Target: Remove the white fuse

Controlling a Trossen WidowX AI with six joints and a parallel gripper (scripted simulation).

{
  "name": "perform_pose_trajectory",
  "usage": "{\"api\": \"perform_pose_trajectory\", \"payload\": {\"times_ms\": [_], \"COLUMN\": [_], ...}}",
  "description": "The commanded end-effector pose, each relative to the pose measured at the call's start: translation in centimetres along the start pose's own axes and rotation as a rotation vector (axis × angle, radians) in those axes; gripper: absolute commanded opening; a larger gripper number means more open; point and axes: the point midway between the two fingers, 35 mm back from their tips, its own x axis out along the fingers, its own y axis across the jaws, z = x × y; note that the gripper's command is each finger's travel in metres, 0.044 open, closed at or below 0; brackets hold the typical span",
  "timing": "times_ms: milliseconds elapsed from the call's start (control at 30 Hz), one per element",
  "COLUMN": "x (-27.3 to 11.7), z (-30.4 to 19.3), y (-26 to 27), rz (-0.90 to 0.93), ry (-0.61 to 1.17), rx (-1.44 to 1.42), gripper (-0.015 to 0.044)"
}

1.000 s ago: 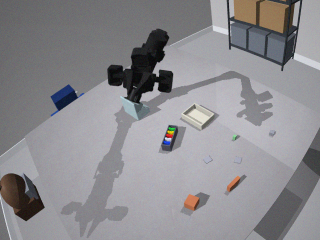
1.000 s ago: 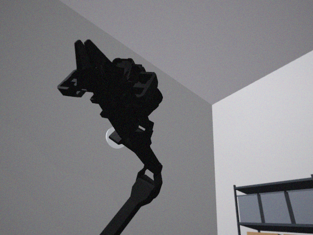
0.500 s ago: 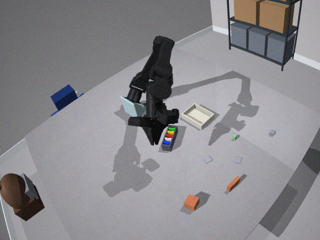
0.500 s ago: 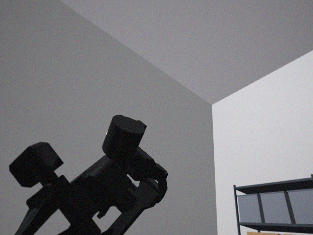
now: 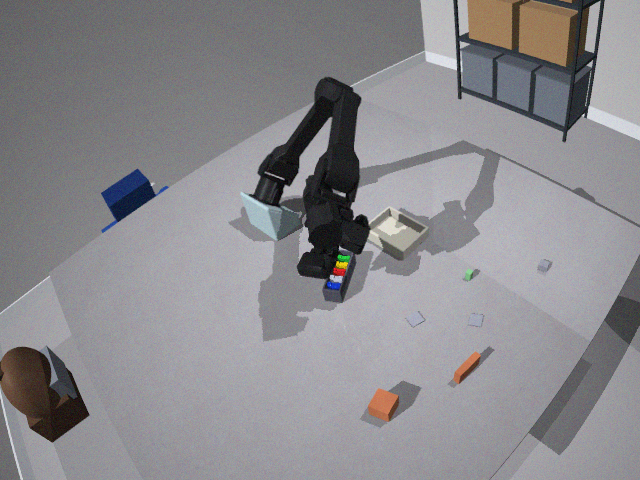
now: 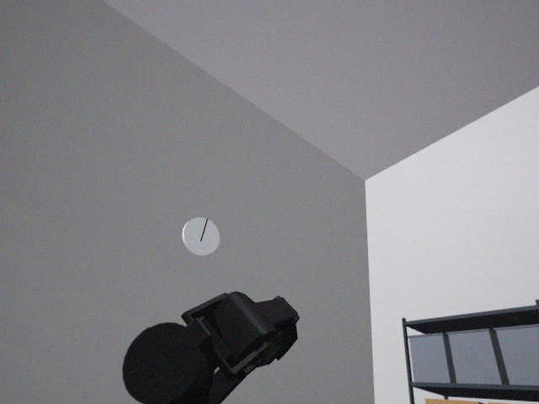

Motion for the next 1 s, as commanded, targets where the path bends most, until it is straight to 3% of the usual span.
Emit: {"api": "perform_pose_trajectory", "payload": {"times_ms": [0, 967], "x": [-0.1, 2.5], "z": [0.4, 0.2], "y": [0.4, 0.5], "rz": [0.023, 0.024], "ry": [-0.010, -0.010], "rx": [-0.023, -0.023], "gripper": [0.0074, 0.0074]}}
